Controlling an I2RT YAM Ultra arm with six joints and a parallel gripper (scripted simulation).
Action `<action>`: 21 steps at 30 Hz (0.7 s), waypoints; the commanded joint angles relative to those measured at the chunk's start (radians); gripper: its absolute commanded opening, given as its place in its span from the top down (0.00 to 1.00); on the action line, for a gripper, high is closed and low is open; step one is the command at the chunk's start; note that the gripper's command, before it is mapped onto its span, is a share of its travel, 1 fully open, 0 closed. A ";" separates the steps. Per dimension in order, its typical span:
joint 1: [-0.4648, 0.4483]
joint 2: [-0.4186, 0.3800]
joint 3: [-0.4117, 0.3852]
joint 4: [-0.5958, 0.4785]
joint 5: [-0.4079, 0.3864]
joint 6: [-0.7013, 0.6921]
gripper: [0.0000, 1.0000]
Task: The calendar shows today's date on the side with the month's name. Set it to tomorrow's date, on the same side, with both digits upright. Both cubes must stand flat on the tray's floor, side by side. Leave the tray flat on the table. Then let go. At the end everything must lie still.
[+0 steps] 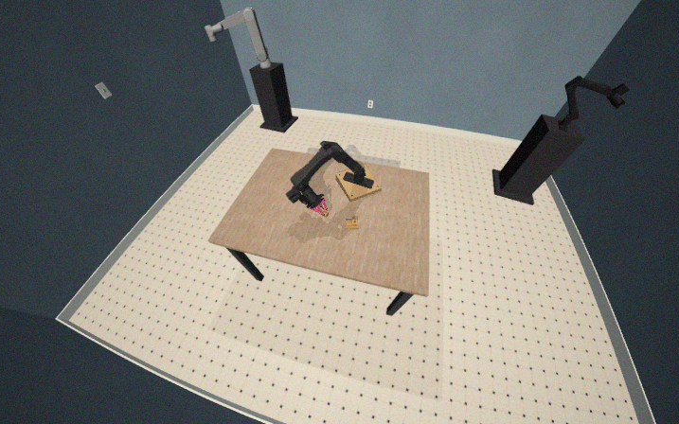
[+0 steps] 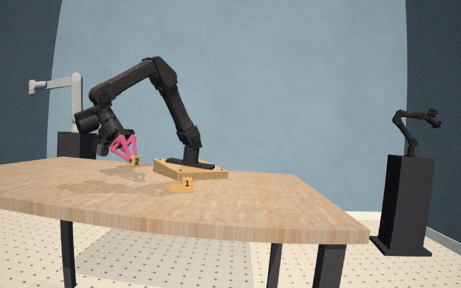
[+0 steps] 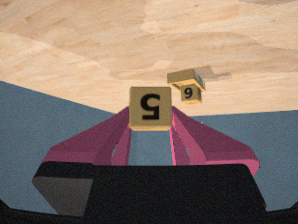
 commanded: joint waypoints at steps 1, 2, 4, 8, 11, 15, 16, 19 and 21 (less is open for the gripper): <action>0.004 -0.007 -0.019 0.014 -0.012 -0.001 0.74; 0.005 -0.001 -0.021 0.016 -0.012 0.000 0.74; 0.006 0.007 -0.023 0.020 -0.012 0.001 0.74; 0.010 0.017 -0.006 0.032 -0.012 0.005 0.74; 0.010 0.022 -0.037 0.045 -0.013 0.007 0.74; 0.009 0.031 -0.047 0.065 -0.013 0.010 0.74; 0.011 0.032 -0.050 0.071 -0.014 0.011 0.74; 0.014 0.041 -0.058 0.088 -0.014 0.012 0.74; 0.013 0.044 -0.061 0.094 -0.014 0.013 0.74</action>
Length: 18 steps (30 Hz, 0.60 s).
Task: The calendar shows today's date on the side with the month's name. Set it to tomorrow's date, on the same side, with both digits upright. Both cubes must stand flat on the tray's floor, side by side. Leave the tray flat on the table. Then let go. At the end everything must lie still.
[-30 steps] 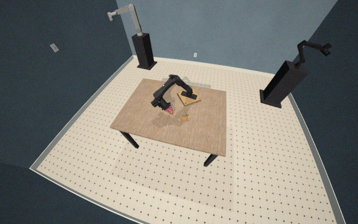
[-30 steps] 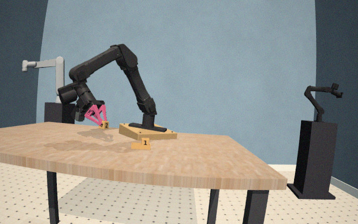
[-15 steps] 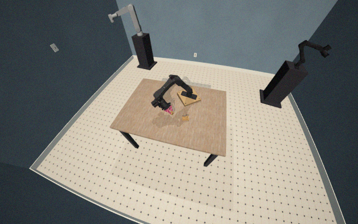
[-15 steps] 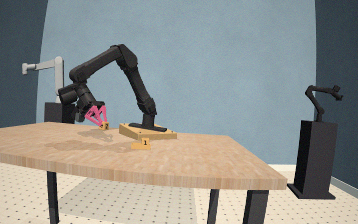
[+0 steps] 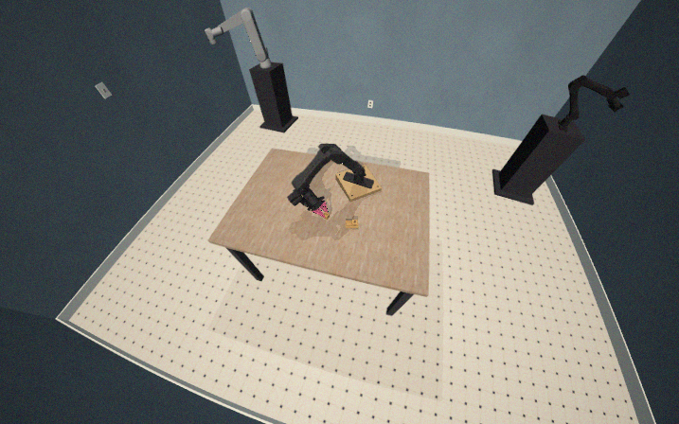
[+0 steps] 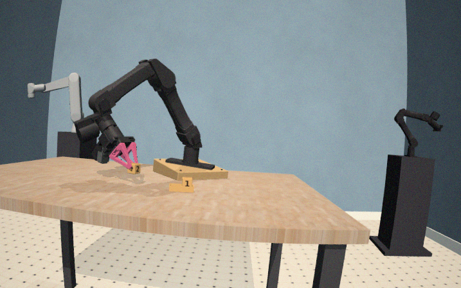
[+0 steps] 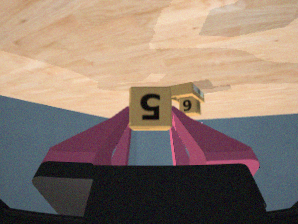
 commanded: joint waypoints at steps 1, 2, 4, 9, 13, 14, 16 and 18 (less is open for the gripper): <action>0.006 0.009 -0.014 0.021 -0.012 0.007 0.74; 0.002 -0.006 0.026 0.028 -0.012 0.006 0.74; 0.006 0.018 -0.011 0.040 -0.012 0.008 0.74; 0.011 0.034 -0.031 0.070 -0.013 0.012 0.74; 0.011 0.046 -0.036 0.093 -0.014 0.014 0.74; 0.013 0.049 -0.041 0.098 -0.014 0.015 0.74; 0.015 0.047 -0.037 0.108 -0.014 0.016 0.74; 0.015 0.047 -0.037 0.108 -0.014 0.016 0.74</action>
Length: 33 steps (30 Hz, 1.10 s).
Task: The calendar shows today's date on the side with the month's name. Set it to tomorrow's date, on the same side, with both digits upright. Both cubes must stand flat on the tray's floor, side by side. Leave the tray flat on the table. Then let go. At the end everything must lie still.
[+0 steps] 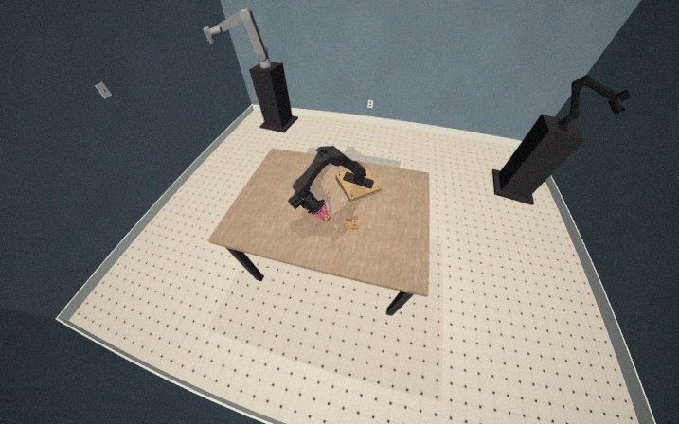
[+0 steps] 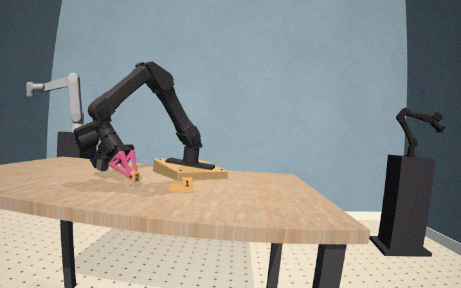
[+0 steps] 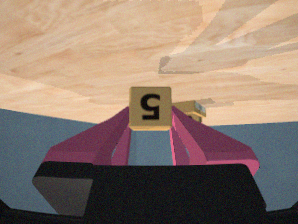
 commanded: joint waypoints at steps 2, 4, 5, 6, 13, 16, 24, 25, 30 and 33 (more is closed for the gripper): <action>0.002 0.014 -0.019 0.027 -0.012 0.006 0.74; 0.004 0.018 -0.023 0.035 -0.012 0.008 0.74; 0.006 0.020 -0.014 0.038 -0.012 0.008 0.74; 0.007 0.022 -0.013 0.041 -0.012 0.008 0.74; 0.007 0.015 -0.020 0.056 -0.013 0.009 0.74; 0.008 0.023 -0.024 0.049 -0.013 0.009 0.74; 0.008 0.028 -0.017 0.048 -0.013 0.008 0.74; 0.008 0.028 -0.017 0.048 -0.013 0.008 0.74; 0.008 0.028 -0.017 0.048 -0.013 0.008 0.74; 0.008 0.028 -0.017 0.048 -0.013 0.008 0.74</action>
